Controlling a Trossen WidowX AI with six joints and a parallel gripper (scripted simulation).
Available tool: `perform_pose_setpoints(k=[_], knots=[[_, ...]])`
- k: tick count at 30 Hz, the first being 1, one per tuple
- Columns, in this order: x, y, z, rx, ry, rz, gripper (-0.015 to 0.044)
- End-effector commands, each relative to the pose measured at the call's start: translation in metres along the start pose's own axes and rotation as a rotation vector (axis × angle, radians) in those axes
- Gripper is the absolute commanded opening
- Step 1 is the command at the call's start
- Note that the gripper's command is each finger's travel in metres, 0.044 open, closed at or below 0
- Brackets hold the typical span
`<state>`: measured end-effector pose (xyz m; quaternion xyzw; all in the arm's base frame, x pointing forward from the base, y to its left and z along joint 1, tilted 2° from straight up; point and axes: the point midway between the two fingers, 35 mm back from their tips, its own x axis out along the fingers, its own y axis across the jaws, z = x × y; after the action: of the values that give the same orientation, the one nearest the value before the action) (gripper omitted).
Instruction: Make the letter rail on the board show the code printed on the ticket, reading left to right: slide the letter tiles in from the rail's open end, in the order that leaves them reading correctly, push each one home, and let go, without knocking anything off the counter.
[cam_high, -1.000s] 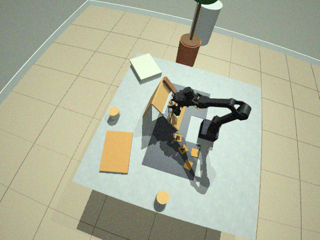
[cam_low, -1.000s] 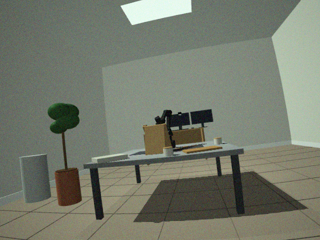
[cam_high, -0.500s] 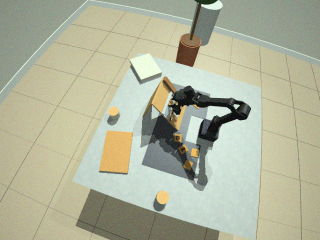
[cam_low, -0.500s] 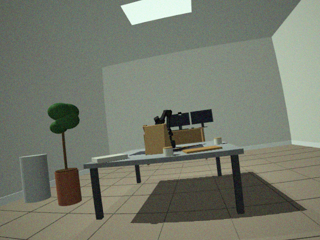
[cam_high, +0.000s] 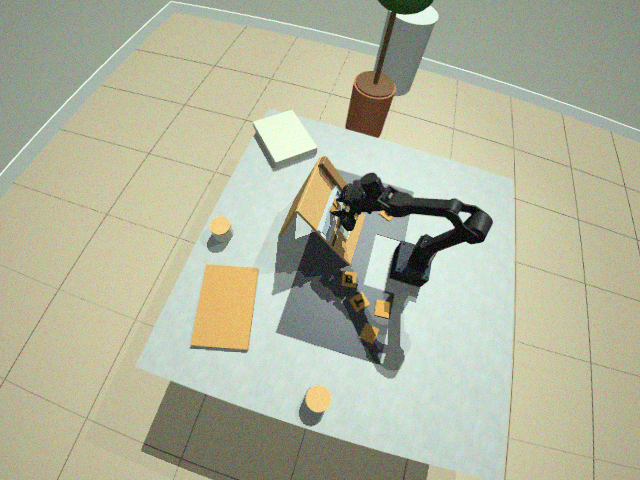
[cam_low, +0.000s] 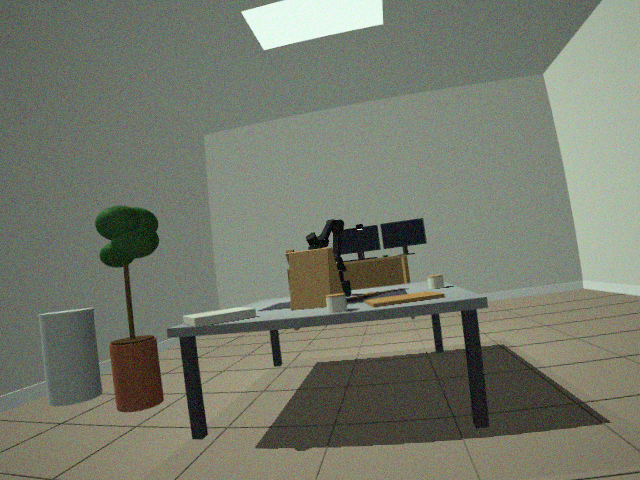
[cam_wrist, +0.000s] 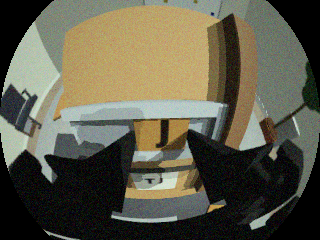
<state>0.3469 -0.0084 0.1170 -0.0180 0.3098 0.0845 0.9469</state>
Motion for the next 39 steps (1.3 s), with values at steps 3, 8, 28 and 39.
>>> perform_pose_setpoints(k=[3,8,28,39], knots=[[0.001,-0.003,-0.002,-0.001,0.006,0.004,0.0],[0.001,-0.006,-0.002,-0.002,0.006,0.004,0.0],[0.001,-0.018,-0.002,-0.003,0.006,0.003,0.0],[0.0,-0.021,0.0,-0.002,0.0,-0.002,0.0105]])
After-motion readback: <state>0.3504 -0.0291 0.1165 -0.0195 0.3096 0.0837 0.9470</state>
